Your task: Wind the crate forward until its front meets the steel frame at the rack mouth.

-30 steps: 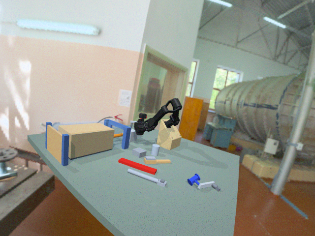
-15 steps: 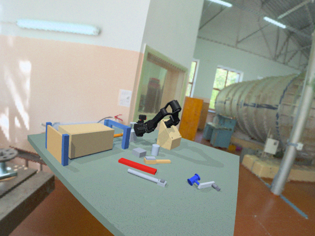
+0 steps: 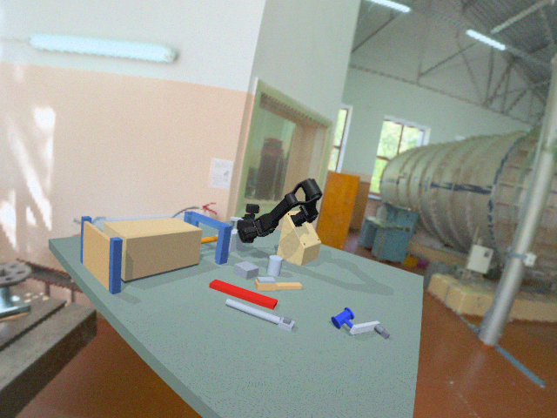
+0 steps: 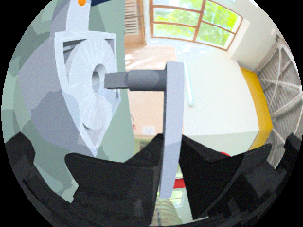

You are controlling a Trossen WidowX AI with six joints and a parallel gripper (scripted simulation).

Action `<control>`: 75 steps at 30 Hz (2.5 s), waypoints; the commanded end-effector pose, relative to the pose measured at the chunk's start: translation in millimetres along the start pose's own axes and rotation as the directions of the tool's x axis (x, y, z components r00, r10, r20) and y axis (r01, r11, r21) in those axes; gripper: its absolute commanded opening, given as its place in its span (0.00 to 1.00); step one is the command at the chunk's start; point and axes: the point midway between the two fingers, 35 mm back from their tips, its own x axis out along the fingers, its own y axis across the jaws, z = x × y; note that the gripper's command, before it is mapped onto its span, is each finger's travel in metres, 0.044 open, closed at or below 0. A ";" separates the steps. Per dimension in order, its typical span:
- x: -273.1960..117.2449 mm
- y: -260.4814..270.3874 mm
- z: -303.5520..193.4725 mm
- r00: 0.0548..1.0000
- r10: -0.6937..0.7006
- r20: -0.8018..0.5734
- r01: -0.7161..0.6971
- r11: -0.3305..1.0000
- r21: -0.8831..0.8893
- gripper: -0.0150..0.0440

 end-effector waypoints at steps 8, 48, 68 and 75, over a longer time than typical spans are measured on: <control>-3.1 3.1 1.3 1.000 -0.006 -0.001 0.006 1.000 0.004 0.25; -0.7 12.8 0.5 1.000 0.003 -0.002 -0.003 1.000 0.002 0.65; -0.7 12.8 0.5 1.000 0.003 -0.002 -0.003 1.000 0.002 0.66; -0.7 12.8 0.5 1.000 0.003 -0.002 -0.003 1.000 0.002 0.66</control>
